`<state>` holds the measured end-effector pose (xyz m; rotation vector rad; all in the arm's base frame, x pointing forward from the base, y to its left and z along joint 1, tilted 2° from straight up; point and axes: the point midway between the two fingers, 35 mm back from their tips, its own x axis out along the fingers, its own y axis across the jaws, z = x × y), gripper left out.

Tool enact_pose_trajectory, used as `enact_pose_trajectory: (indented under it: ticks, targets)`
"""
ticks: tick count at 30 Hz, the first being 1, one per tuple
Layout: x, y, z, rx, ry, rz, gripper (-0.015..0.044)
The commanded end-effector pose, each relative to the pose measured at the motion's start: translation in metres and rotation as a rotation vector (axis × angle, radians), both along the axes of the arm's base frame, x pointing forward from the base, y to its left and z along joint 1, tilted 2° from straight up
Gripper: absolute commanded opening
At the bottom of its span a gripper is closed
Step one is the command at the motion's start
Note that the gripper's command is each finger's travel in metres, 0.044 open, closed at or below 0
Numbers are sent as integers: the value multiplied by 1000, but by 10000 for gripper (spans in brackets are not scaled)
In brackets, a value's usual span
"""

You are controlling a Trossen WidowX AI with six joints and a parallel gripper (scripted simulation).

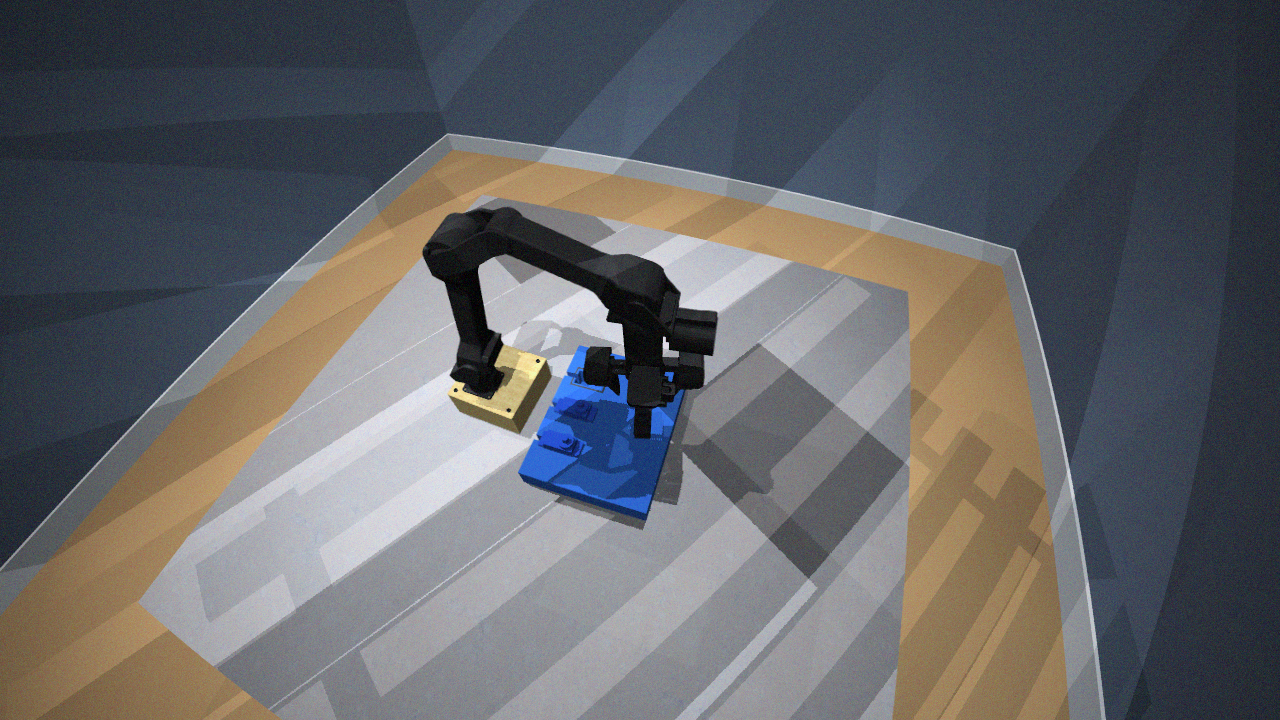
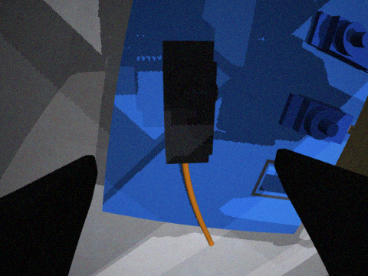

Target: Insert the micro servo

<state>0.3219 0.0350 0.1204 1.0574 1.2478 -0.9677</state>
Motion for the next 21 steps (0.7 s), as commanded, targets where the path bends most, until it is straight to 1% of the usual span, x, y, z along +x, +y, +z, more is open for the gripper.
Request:
enact_pose_trajectory:
  ticks: [1, 21]
  targets:
    - [0, 0, -19, -7, 15, 6, 440]
    - [1, 0, -40, -7, 15, 6, 440]
